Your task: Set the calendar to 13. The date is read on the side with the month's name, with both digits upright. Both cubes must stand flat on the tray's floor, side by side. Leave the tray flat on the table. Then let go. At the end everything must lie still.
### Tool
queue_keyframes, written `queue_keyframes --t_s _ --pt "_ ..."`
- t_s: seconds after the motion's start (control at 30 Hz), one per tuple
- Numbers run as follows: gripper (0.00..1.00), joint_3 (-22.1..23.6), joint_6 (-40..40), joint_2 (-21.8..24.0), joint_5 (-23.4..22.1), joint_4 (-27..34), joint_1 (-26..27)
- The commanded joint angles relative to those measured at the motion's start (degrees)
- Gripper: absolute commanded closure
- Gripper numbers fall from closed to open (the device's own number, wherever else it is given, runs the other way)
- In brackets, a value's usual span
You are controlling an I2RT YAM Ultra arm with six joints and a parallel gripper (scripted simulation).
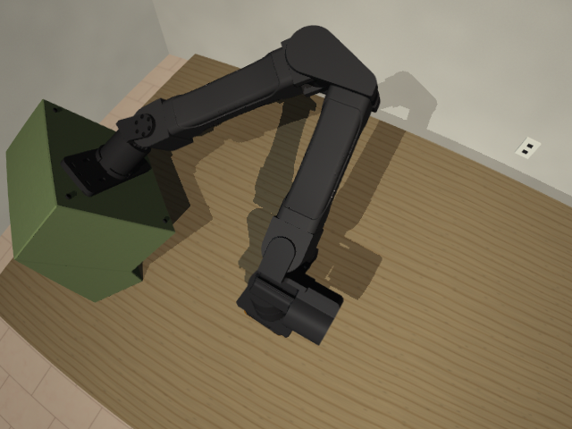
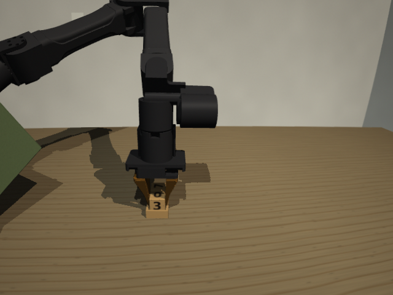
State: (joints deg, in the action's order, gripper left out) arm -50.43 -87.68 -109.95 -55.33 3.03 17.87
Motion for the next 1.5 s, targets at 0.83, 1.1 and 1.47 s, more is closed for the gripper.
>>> queue_keyframes --t_s 0.83,1.1,1.47 --pt "0.74 0.0 0.0 0.2 0.0 -0.1 0.4" --pt "0.74 -0.1 -0.6 0.4 -0.2 0.7 0.7" --pt "0.74 -2.3 -11.1 4.2 -2.6 15.6 7.0"
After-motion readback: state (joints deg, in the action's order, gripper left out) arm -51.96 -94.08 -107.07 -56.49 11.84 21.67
